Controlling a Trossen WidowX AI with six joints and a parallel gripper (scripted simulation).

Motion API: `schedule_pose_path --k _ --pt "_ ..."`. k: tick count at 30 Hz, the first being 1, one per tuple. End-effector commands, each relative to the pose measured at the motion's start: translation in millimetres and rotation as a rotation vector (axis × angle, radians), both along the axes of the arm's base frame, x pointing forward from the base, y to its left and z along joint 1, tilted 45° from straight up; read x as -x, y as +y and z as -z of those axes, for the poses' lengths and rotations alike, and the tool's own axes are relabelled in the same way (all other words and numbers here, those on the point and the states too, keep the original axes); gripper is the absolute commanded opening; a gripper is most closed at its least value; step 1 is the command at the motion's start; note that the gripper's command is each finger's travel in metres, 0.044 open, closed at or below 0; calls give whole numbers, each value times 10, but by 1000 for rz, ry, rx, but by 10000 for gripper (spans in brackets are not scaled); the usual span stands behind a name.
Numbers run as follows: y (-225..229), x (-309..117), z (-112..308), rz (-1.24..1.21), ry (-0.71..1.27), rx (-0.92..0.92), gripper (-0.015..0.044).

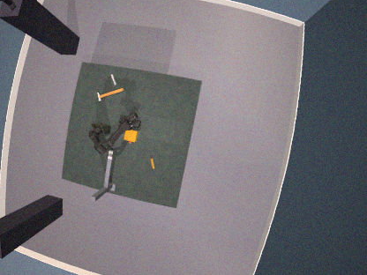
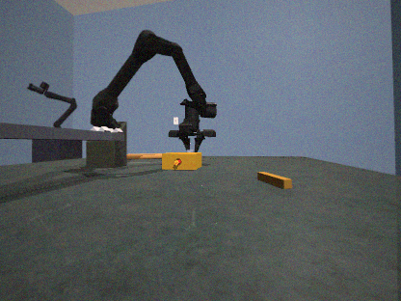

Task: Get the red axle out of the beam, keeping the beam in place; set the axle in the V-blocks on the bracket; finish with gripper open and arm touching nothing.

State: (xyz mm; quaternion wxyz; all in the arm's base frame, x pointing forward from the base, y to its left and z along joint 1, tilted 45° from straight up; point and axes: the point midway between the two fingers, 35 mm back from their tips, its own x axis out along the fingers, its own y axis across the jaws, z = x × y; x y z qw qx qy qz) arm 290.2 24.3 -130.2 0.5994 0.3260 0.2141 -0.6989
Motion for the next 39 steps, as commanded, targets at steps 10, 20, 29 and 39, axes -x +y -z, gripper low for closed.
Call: schedule_pose_path --k 10,20,29,39 --pt "182 -41 -181 2 -14 -10 0" --pt "297 -30 -297 2 -14 -10 0" --pt "363 6 -363 2 -13 -9 0" --pt "279 148 -455 2 -12 -9 0"
